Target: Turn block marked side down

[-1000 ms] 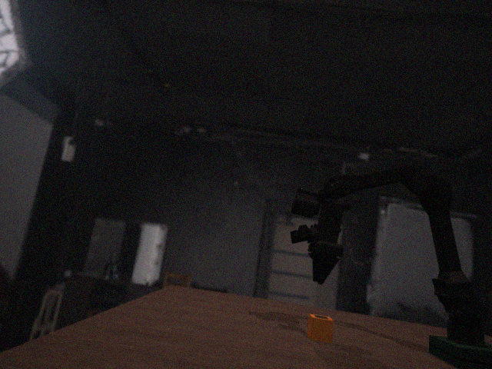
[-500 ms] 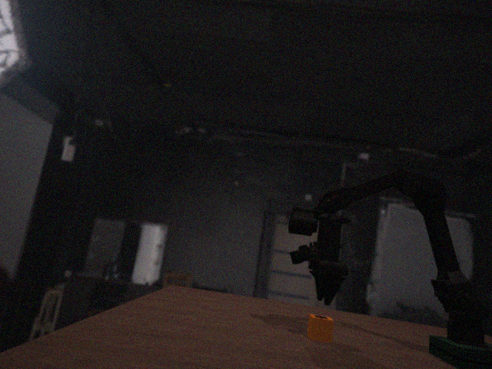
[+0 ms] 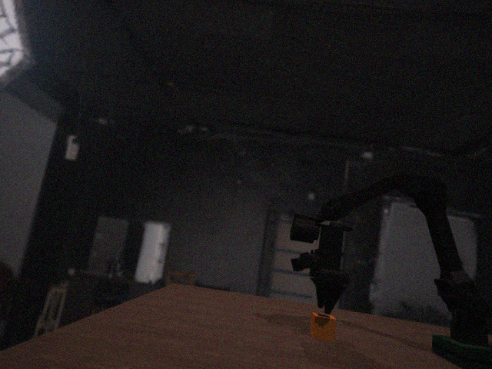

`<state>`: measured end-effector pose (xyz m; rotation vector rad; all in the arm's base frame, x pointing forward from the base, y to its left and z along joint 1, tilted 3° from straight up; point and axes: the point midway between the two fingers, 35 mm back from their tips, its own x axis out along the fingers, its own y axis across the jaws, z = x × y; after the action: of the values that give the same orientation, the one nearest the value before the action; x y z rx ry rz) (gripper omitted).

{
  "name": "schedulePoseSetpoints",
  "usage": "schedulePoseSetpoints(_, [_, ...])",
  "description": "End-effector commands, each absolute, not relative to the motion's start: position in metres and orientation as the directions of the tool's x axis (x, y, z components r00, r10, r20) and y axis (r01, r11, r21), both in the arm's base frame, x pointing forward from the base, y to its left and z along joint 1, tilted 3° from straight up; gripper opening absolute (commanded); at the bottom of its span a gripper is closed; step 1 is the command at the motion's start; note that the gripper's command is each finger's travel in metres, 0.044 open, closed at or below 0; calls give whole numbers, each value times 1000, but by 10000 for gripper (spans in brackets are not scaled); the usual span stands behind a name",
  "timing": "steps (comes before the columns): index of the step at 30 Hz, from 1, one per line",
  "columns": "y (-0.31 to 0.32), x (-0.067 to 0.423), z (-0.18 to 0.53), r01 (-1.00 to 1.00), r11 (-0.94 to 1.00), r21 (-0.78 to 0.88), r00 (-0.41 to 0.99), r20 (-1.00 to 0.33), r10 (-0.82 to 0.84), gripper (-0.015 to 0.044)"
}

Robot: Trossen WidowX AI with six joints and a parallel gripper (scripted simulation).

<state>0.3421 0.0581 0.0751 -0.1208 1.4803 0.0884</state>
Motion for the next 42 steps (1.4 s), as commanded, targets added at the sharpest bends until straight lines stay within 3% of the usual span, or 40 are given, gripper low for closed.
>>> schedulePoseSetpoints(1, [58, 341, 65, -139, 990, -23, 79, -997, -12, 440])
schedulePoseSetpoints(17, [58, 343, 42, -139, 990, -23, 79, -997, -12, 440])
schedulePoseSetpoints(25, [58, 343, 42, -139, 990, -23, 79, -997, -12, 230])
schedulePoseSetpoints(42, [58, 343, 42, -139, 990, -23, 79, -997, -12, 117])
